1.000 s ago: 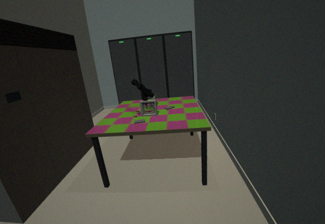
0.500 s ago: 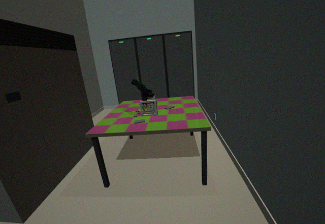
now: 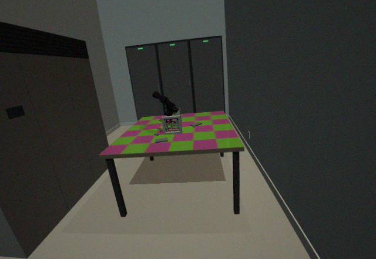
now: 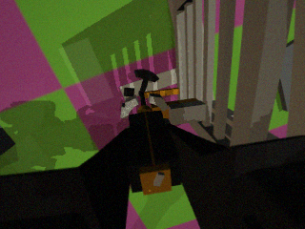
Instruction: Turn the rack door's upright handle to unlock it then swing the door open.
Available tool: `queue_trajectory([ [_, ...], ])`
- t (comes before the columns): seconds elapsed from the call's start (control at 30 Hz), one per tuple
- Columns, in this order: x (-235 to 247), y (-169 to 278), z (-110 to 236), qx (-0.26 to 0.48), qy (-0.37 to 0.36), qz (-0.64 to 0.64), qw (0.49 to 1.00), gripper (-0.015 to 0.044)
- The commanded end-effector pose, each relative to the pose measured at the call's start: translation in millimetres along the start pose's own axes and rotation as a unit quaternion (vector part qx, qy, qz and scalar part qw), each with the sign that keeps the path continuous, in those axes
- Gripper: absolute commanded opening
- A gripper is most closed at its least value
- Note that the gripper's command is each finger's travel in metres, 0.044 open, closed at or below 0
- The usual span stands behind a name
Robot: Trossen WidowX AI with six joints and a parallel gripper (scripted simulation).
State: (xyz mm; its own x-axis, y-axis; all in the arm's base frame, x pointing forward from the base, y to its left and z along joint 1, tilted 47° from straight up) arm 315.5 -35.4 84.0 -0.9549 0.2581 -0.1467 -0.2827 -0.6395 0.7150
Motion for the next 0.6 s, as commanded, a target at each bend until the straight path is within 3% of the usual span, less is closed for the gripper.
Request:
queue_trajectory([
  [0.0, 2.7, -2.0, -0.2, -0.002, 0.005, -0.055, 0.998, 0.0026],
  [0.57, 27.0, -18.3, -0.5, -0.003, 0.004, -0.191, 0.982, 0.0026],
])
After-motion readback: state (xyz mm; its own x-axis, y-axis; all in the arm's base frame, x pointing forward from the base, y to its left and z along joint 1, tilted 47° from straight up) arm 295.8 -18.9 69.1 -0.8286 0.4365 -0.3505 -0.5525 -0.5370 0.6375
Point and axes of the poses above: the point midway between the two fingers, 35 mm back from their tips, its own z axis back along the fingers, its own x axis across the jaws, y = z × x, the point moved 4 cm from there along z, back along the fingers, and after that the axes turned 5 degrees about z, right-handed, at the moved point
